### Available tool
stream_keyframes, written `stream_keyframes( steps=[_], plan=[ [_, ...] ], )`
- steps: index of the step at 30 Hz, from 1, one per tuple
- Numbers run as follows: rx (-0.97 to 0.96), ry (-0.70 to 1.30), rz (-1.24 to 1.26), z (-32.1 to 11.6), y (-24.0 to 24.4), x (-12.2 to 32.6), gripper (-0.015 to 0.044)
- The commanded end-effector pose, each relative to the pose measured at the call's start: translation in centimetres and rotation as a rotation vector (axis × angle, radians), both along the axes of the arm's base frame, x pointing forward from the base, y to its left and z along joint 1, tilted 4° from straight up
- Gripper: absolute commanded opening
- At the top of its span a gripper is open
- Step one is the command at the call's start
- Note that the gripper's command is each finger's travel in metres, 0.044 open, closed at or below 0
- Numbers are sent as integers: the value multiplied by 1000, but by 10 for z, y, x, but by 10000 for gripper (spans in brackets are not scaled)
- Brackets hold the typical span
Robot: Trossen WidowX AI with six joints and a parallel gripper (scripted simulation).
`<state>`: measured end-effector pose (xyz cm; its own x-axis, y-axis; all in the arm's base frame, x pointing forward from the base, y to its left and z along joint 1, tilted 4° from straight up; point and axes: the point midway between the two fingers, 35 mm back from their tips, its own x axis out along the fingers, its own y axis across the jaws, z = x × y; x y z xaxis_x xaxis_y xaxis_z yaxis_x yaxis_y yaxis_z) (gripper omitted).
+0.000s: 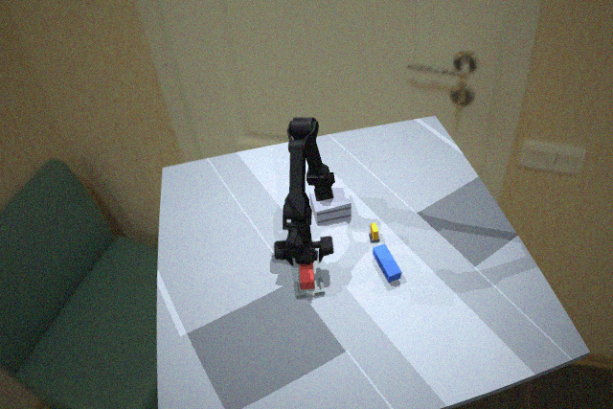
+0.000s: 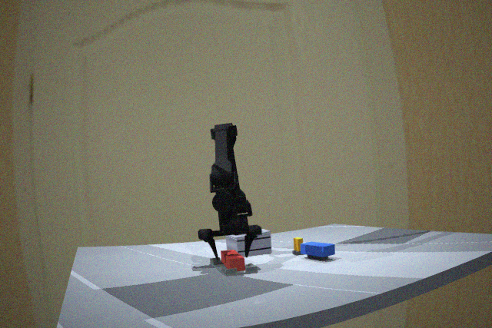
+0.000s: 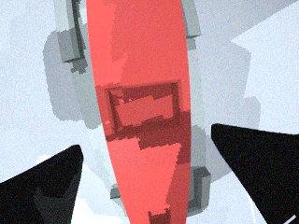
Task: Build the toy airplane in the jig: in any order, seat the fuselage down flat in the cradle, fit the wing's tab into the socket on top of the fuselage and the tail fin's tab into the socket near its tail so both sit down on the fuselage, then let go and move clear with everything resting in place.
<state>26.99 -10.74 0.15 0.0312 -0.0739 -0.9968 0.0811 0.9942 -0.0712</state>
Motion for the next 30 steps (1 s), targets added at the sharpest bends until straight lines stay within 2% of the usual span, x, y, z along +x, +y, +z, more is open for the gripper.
stream_keyframes(
  steps=[1,3,9,17,22,30],
  plan=[
    [0,1,0,0,0,0,440],
    [0,0,0,11,0,2,440],
    [-3,0,4,103,8,-2,440],
    [-3,-1,4,107,7,3,440],
    [-11,18,249,106,6,4,440],
    [-11,19,264,106,8,6,440]
  ],
)
